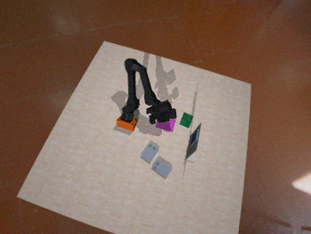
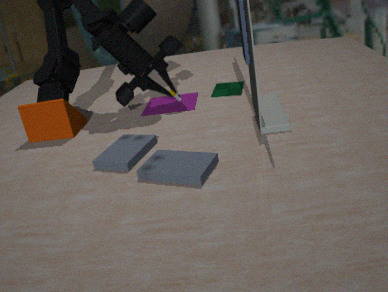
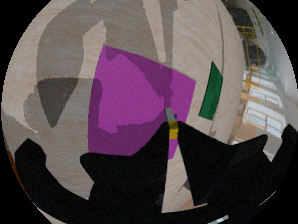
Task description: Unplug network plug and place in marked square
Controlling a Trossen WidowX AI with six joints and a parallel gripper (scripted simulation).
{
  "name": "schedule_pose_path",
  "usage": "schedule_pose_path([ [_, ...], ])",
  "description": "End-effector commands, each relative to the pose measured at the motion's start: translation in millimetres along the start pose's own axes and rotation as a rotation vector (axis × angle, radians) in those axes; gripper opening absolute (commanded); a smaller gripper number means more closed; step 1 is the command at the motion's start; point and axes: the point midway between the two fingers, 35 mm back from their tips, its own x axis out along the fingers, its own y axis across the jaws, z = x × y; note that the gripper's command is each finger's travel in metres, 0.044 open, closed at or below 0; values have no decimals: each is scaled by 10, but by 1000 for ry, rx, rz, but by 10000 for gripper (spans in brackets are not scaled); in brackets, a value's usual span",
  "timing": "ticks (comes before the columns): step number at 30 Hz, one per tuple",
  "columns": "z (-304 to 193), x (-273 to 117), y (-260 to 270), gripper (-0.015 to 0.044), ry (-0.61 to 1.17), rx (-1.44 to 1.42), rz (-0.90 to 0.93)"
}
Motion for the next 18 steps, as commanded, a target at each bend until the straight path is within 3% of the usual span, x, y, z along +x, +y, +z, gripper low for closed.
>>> schedule_pose_path([
  [1,0,0,0,0,0,0,0],
  [6,0,0,0,0,0,0,0],
  [12,0,0,0,156,0,0,0],
  [18,-2,-5,1,156,0,0,1],
])
